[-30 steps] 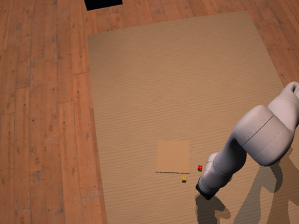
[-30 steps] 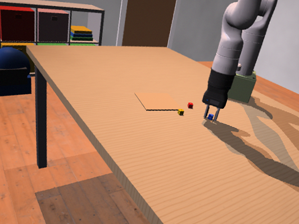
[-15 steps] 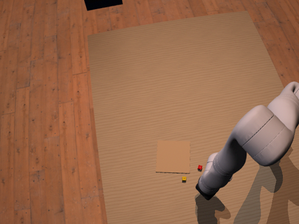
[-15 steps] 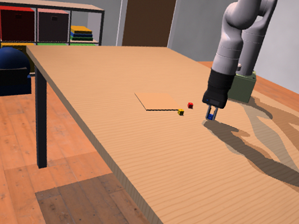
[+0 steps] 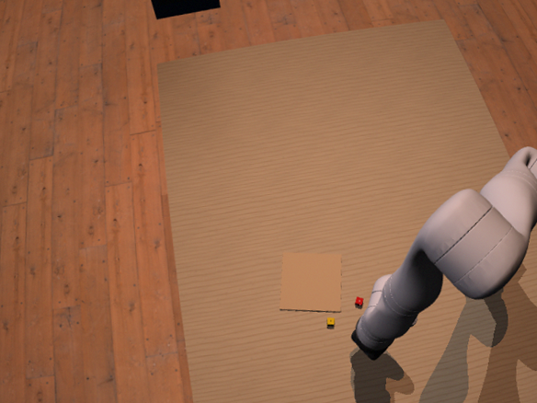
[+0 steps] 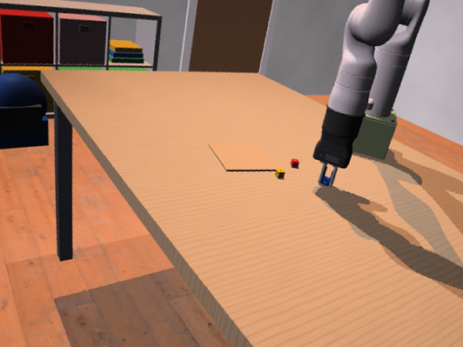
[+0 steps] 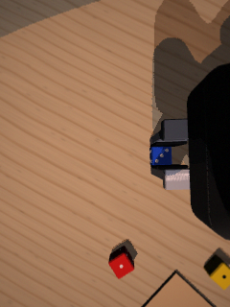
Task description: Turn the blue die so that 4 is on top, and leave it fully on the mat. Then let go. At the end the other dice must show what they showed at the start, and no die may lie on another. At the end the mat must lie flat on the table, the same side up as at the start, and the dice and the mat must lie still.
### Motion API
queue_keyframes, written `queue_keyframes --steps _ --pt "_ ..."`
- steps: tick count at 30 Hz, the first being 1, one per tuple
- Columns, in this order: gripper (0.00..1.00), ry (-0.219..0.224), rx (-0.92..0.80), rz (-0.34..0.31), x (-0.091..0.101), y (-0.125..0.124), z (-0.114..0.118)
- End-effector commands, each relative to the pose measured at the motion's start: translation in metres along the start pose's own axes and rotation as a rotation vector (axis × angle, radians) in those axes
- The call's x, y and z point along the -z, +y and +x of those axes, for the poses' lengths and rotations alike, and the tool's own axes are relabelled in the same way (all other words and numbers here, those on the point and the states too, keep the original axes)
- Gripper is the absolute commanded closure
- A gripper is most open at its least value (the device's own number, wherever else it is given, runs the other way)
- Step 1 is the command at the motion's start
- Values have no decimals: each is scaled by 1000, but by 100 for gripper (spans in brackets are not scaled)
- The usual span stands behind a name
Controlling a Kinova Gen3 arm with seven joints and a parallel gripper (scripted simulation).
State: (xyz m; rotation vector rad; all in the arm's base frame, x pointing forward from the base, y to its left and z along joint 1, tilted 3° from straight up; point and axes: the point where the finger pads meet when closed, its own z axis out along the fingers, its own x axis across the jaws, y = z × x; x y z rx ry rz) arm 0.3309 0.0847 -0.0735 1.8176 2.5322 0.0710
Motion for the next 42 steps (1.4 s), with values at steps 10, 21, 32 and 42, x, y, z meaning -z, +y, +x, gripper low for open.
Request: queue_keyframes --steps 10,21,32,42 --pt "66 0 0 -1 0 1 0" --pt "66 0 0 -1 7 1 0" --pt "66 0 0 -1 40 0 0" --pt "66 0 0 -1 86 0 0"
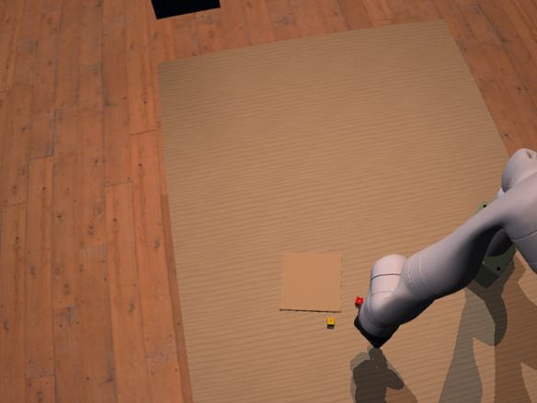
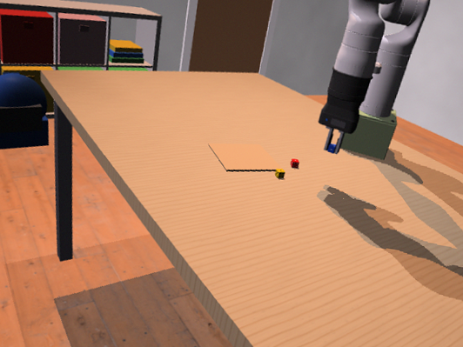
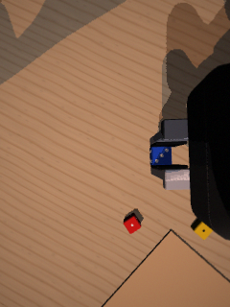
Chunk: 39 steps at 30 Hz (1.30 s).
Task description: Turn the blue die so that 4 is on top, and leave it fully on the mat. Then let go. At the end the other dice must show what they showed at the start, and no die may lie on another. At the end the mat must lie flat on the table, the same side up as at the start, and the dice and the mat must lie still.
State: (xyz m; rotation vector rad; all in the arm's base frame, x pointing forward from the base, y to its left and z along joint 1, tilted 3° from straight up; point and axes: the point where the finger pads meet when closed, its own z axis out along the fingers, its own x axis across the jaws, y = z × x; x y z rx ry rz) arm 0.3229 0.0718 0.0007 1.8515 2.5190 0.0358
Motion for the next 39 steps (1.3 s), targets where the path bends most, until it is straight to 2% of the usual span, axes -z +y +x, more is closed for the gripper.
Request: queue_keyframes --steps 1,9,25,31,37,39 --pt "66 7 22 -25 15 8 9" --pt "66 7 22 -25 25 8 9" --pt "66 7 33 -25 26 9 6" --pt "66 7 104 -24 25 17 -20" --pt "66 7 236 -24 23 27 -72" --pt "66 7 236 -24 23 27 -72"
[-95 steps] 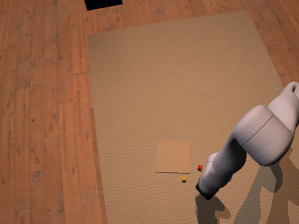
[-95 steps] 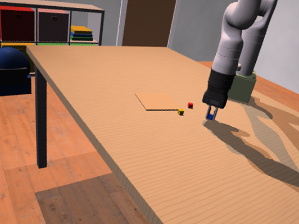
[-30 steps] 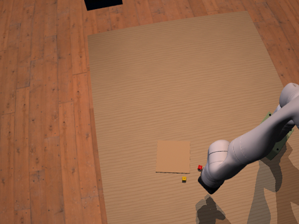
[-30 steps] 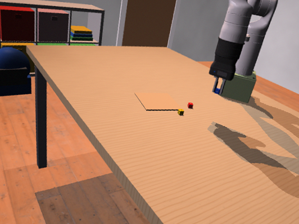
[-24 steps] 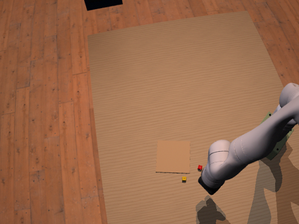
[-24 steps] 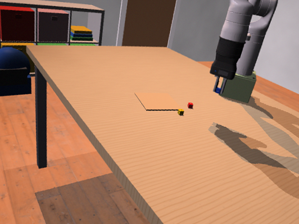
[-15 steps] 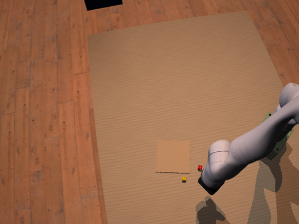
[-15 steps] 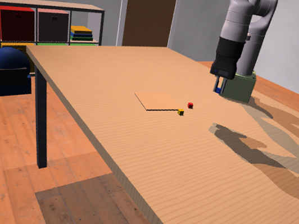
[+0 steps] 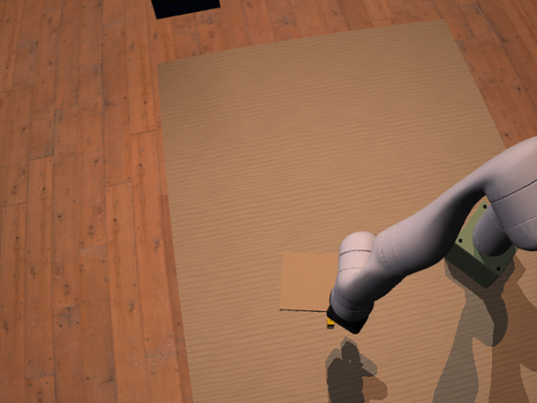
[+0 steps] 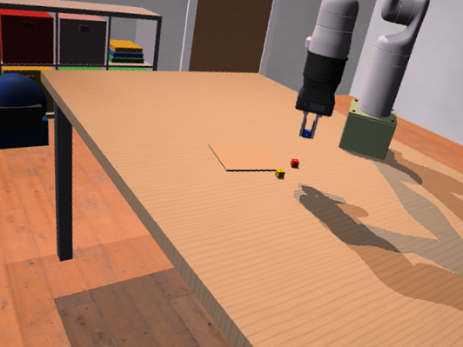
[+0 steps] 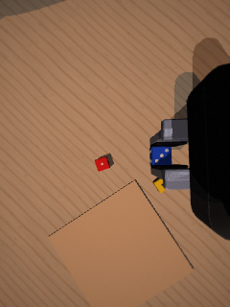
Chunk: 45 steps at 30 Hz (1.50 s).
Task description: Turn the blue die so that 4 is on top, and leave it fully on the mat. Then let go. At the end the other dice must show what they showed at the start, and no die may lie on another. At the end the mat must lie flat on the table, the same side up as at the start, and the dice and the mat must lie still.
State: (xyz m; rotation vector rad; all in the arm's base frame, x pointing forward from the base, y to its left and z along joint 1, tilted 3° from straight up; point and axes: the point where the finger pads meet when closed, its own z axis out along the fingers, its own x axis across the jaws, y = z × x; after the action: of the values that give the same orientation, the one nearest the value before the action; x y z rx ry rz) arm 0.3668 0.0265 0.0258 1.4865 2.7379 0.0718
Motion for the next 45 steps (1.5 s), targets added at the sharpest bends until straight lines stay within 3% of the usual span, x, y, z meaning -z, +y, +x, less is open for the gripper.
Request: queue_keyframes --steps 1,8,14,34,45 --pt "66 -3 -12 1 -1 -7 -25" --pt "66 -4 141 1 -1 -24 -90" --pt "66 -6 209 1 -1 -35 -119" --pt "66 0 219 -23 -2 -37 -123" --pt "66 10 219 -140 -1 -37 -124"
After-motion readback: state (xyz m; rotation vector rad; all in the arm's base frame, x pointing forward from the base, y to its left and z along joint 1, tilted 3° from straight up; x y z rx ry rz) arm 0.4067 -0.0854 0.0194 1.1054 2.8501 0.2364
